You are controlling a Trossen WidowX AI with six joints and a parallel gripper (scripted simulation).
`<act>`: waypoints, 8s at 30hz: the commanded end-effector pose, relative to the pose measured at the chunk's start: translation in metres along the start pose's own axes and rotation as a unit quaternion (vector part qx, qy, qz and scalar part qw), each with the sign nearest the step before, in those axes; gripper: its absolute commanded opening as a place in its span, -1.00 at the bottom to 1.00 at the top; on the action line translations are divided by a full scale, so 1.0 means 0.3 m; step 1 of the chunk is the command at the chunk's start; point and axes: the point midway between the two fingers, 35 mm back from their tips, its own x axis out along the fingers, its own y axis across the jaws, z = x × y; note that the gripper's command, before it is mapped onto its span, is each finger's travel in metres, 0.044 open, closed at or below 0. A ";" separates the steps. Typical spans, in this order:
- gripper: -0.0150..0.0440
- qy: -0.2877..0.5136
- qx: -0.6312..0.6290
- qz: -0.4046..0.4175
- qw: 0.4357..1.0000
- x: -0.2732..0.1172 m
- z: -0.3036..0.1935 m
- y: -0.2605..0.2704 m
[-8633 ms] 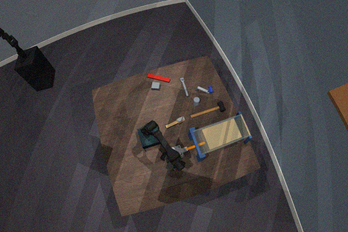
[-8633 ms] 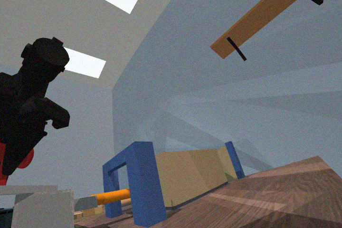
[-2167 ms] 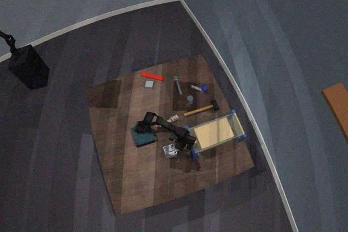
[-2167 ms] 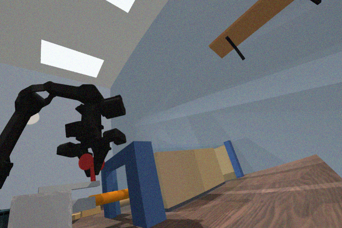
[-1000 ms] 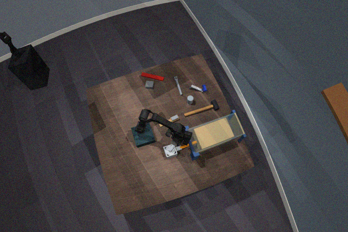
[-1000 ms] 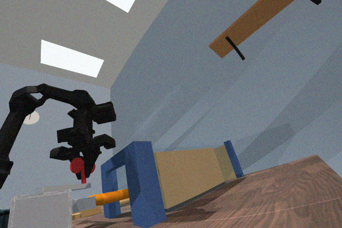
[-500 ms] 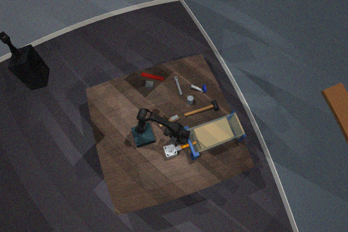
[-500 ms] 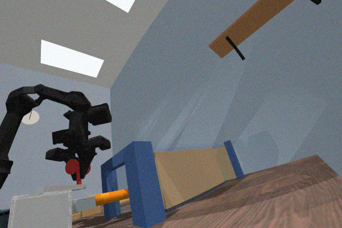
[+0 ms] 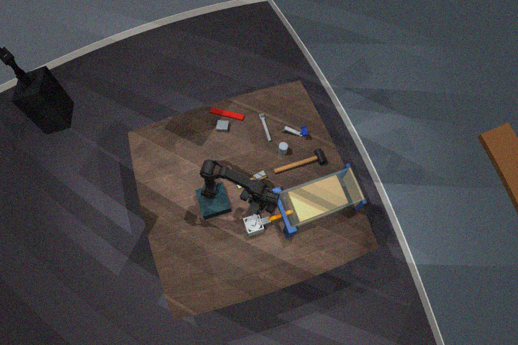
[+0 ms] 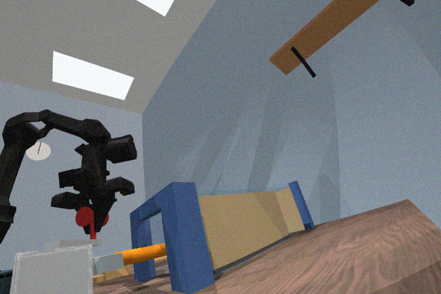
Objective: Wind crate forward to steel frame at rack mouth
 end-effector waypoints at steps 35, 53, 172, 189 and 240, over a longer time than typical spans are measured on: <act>-0.49 -0.002 0.002 -0.017 1.000 0.004 0.080 -0.162; -0.49 -0.002 0.002 -0.017 1.000 0.003 0.137 -0.208; -0.49 -0.009 0.001 -0.017 1.000 -0.002 0.576 -0.153; -0.49 -0.010 0.001 -0.015 1.000 -0.001 0.636 -0.056; -0.49 -0.010 0.001 -0.013 1.000 0.001 0.650 0.148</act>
